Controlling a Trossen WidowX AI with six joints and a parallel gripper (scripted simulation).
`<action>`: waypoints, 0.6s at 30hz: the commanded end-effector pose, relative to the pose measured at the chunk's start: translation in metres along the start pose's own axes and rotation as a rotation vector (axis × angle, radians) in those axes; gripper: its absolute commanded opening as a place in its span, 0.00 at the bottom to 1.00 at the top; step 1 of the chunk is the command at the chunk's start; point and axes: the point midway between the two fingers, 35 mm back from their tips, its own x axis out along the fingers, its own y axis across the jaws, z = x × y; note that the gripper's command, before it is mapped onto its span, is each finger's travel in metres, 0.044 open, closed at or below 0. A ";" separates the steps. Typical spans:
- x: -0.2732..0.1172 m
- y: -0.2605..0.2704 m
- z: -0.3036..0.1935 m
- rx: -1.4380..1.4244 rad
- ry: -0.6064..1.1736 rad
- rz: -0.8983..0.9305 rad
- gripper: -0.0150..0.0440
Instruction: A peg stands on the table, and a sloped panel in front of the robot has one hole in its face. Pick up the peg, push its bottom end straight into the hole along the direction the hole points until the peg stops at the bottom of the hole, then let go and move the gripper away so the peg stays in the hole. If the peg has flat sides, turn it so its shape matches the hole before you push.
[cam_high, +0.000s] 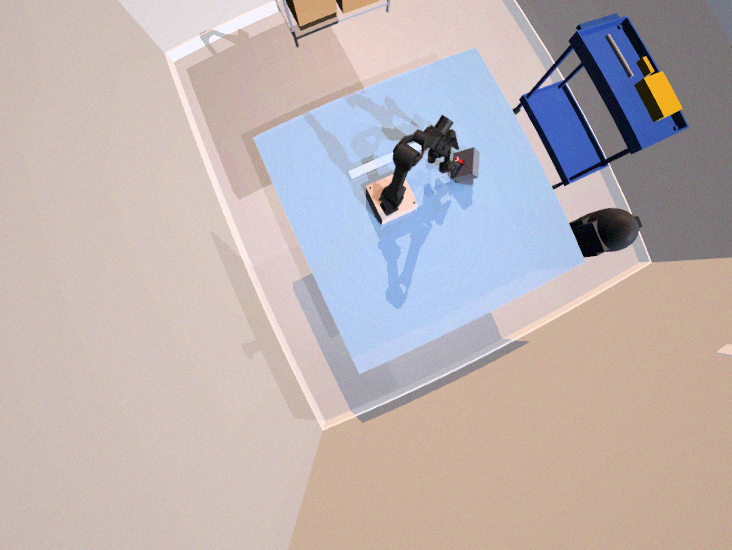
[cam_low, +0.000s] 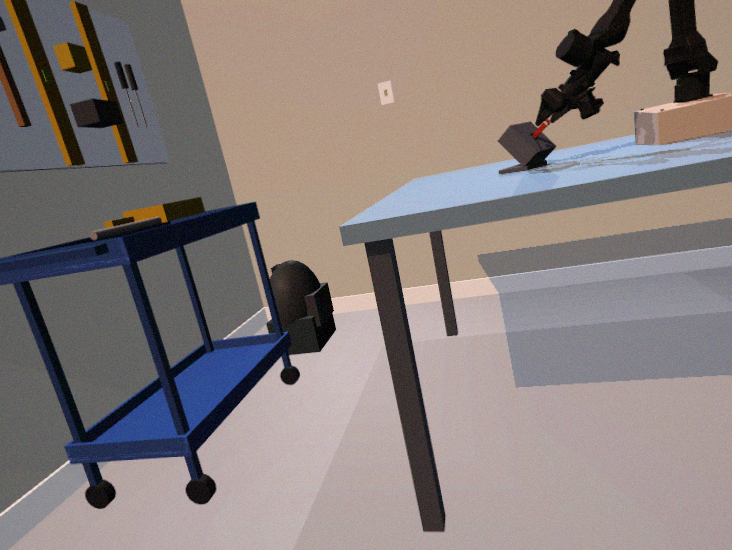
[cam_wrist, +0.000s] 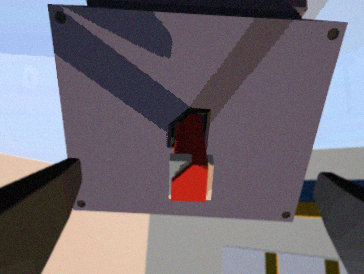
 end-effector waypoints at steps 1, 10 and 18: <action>-0.008 -0.001 0.000 0.005 0.003 0.000 1.00; -0.025 -0.003 0.000 0.004 0.001 -0.001 1.00; -0.040 -0.003 0.001 0.003 0.000 -0.002 1.00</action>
